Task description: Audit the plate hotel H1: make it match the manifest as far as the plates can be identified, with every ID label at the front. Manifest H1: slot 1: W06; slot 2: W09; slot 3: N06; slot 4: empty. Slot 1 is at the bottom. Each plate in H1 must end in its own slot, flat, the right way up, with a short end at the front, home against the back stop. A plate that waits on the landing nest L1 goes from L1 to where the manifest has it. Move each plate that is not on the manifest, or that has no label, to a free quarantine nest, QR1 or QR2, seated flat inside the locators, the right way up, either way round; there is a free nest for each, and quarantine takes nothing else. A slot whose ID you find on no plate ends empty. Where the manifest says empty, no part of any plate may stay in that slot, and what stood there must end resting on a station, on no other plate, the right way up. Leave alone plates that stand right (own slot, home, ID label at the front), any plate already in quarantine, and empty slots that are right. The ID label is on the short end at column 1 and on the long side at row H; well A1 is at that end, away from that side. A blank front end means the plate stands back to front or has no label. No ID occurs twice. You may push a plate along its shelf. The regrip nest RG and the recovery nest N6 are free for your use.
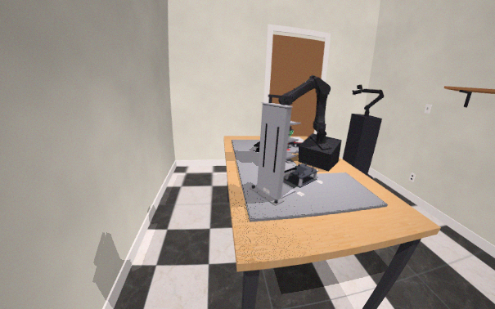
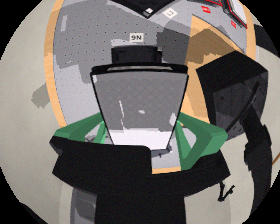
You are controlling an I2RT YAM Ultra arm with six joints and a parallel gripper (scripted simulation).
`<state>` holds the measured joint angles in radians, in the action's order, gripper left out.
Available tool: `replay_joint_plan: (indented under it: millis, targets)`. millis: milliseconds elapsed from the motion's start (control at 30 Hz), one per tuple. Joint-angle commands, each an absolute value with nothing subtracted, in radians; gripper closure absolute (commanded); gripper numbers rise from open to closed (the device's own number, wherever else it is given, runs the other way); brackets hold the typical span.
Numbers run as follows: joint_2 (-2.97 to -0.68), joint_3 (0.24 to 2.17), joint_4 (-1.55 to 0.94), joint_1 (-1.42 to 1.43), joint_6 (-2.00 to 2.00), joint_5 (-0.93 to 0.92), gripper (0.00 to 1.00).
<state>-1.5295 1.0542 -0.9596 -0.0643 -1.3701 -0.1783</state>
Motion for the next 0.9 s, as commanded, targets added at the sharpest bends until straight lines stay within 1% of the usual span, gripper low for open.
replay_joint_plan:
  millis: [0,100,133,200,600,700,867]
  targets:
    - [-1.547,1.027,-0.896,-0.053,-1.383,-0.164,0.14]
    - [-1.552,1.021,-0.885,-0.051,-1.385,-0.163,0.14]
    - [-1.521,1.02,-0.874,-0.067,-1.386,-0.163,0.14]
    - [-1.567,1.003,-0.852,-0.055,-1.389,-0.162,0.14]
    - [-1.632,0.939,-0.719,-0.035,-1.408,-0.159,0.14]
    - [-1.611,0.95,-0.707,-0.031,-1.41,-0.159,0.14]
    - [-1.67,0.91,-0.651,-0.026,-1.418,-0.158,0.14]
